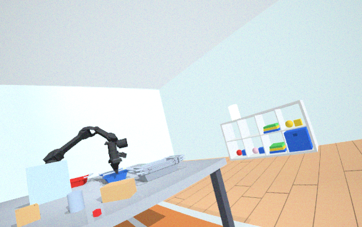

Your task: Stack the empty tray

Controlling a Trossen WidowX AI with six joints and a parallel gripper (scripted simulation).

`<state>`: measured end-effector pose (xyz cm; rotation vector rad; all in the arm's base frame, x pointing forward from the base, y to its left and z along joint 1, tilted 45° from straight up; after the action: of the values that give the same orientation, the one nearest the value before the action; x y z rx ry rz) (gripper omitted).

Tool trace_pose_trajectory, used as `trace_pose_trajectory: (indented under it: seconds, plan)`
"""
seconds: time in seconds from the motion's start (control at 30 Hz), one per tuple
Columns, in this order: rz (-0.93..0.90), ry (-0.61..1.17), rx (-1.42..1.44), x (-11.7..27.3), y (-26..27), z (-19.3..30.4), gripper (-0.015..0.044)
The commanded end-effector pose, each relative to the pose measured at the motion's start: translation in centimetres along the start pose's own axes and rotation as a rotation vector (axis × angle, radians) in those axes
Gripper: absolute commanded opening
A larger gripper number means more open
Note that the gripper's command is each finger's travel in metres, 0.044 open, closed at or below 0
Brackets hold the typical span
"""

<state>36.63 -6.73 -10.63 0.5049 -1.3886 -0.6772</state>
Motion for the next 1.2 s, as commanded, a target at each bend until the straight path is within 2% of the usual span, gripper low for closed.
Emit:
trace_pose_trajectory:
  seconds: [0.0,0.37,0.7,1.0,1.17]
  plan:
    - [-0.006,-0.004,0.014,0.9,1.3,-0.1,0.0087]
    - [-0.007,-0.003,0.013,1.3,3.8,0.2,0.0087]
    - [-0.009,-0.003,0.013,-0.8,6.8,0.6,0.0087]
    - [-0.007,-0.003,0.013,3.5,6.2,0.5,0.0087]
    - [-0.013,-0.002,0.004,2.9,6.0,0.5,0.0087]
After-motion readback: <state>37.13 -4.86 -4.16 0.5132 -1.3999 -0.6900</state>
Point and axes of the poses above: the point midway between the two fingers, 35 mm back from their tips, its own x axis back along the fingers, its own y axis across the jaws, z = x × y, the point moved 7 cm from there along x, back along the fingers, and after that the axes turned 6 degrees about -x, right-handed, at the moved point
